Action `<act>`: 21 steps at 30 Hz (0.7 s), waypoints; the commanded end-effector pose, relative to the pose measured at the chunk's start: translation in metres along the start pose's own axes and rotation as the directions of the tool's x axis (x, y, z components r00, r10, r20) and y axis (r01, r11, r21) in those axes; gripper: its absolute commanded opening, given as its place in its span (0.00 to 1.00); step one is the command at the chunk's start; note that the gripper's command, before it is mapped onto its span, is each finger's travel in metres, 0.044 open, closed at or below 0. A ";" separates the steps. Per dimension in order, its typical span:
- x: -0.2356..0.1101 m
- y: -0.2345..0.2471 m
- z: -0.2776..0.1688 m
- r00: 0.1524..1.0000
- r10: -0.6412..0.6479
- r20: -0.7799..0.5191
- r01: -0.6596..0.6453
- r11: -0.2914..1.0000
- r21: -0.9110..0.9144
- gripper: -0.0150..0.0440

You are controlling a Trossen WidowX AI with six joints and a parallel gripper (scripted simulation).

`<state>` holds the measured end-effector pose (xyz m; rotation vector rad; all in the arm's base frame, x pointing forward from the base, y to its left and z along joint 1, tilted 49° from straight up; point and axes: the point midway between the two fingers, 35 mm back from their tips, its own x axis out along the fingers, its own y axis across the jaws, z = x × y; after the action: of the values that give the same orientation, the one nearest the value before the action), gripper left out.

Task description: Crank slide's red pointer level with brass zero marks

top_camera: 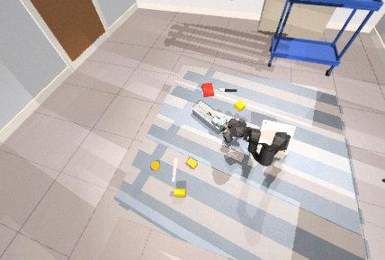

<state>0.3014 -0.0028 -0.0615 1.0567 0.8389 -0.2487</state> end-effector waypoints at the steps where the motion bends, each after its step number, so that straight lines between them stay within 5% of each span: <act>1: 0.001 -0.002 -0.001 1.000 -0.006 0.002 0.006 1.000 0.007 0.78; 13: 0.001 -0.002 -0.001 1.000 -0.006 0.002 0.006 1.000 0.007 0.25; 21: 0.001 -0.001 -0.001 1.000 -0.006 0.002 0.006 1.000 0.007 0.25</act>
<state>0.3008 -0.0021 -0.0629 1.0570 0.8419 -0.2531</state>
